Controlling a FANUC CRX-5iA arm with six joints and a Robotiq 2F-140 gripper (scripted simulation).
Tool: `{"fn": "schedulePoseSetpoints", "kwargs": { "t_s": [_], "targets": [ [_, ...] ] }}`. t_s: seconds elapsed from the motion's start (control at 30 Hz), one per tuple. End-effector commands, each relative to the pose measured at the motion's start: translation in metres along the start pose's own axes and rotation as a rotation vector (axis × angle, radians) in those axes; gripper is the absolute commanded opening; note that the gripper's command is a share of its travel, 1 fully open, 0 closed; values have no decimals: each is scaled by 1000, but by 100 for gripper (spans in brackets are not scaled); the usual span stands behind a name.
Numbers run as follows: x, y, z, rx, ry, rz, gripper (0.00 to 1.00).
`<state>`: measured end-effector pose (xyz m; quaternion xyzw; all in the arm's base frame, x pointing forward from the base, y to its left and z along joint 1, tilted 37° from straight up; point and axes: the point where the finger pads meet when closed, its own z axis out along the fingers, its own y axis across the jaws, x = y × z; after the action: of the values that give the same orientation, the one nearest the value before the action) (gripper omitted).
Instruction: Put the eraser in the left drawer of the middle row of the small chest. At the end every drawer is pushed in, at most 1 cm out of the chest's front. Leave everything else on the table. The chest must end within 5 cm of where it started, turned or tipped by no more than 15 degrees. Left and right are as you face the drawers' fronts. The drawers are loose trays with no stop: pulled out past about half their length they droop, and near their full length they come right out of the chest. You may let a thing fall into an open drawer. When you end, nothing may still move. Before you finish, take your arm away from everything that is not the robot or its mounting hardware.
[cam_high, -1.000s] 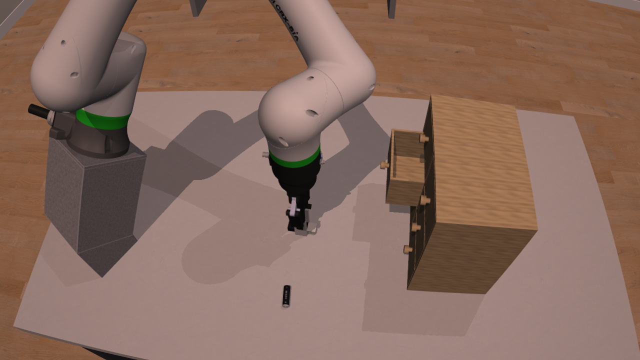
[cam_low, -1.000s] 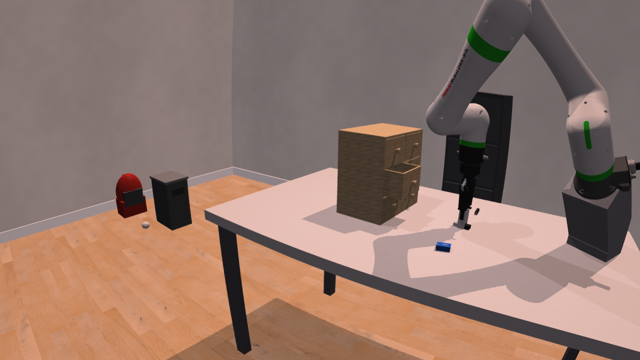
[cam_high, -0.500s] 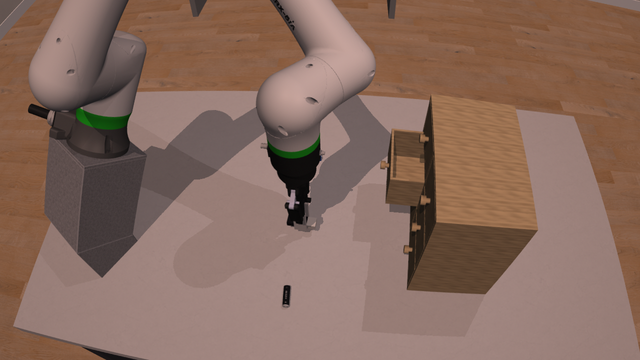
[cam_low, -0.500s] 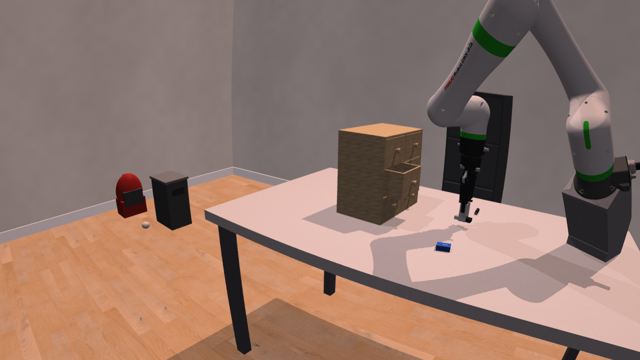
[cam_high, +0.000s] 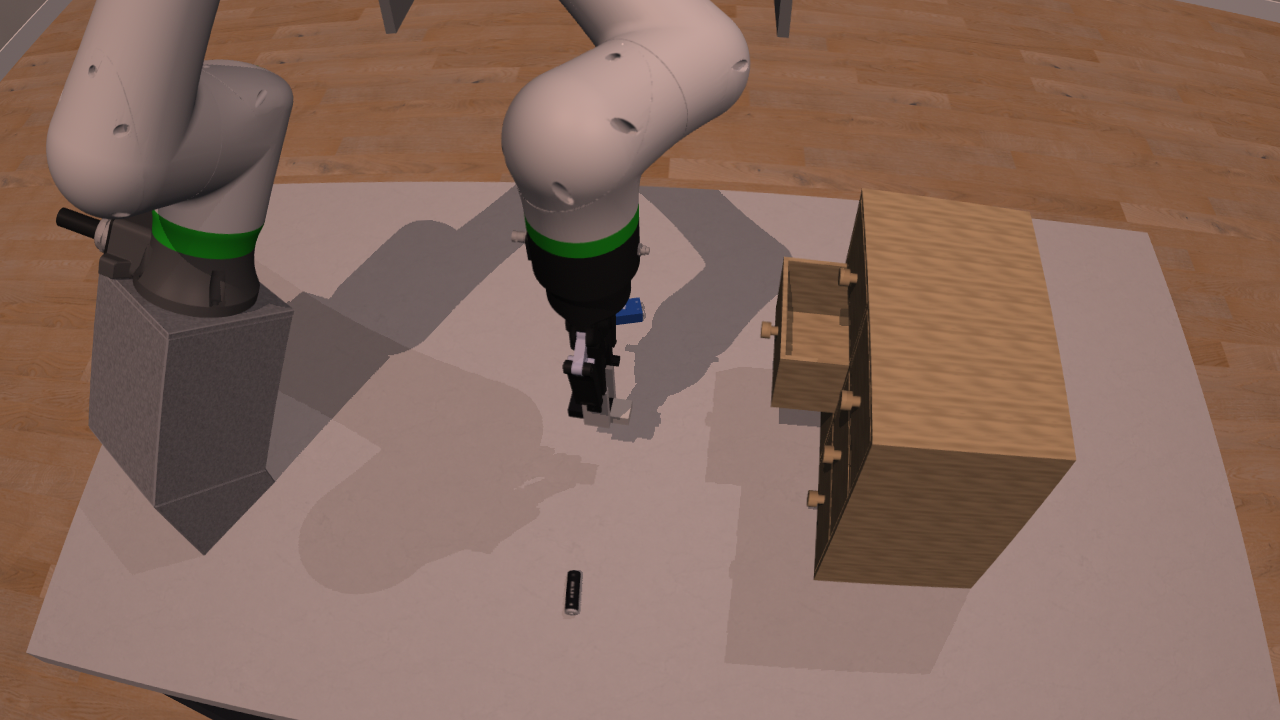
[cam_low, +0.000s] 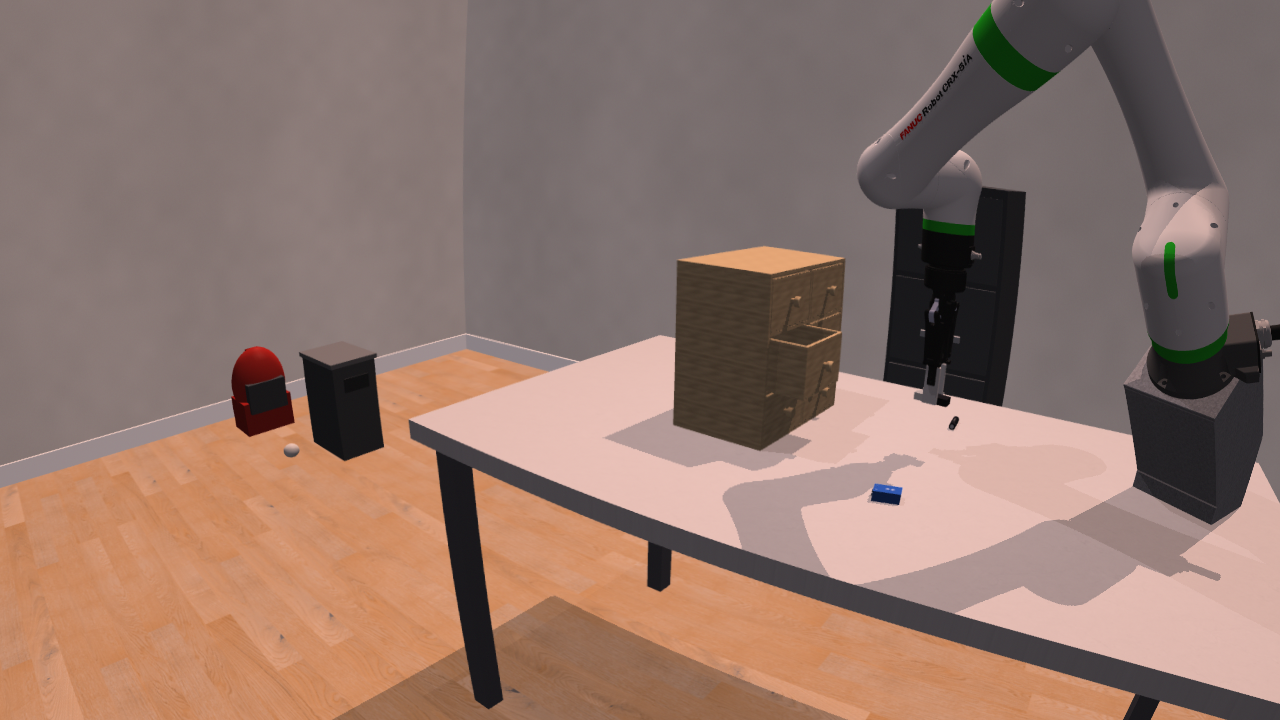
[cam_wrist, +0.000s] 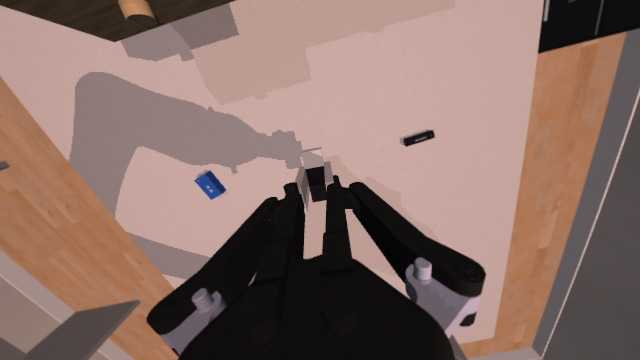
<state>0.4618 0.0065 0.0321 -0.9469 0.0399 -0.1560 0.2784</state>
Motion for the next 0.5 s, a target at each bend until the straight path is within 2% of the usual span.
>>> {"fn": "schedulePoseSetpoints", "kwargs": {
  "t_s": [0.0,0.03,0.1,0.13,0.2,0.3,0.47],
  "targets": [
    [9,-12,-1,-1,-1,-9,11],
    [17,-23,-1,-1,-1,-18,11],
    [17,-23,-1,-1,-1,-18,11],
    [25,-36,-1,-1,-1,-27,11],
    [25,-36,-1,-1,-1,-27,11],
    [37,-58,-1,0,0,-41,11],
    [40,-63,-1,0,0,-44,11]
  ]
}}
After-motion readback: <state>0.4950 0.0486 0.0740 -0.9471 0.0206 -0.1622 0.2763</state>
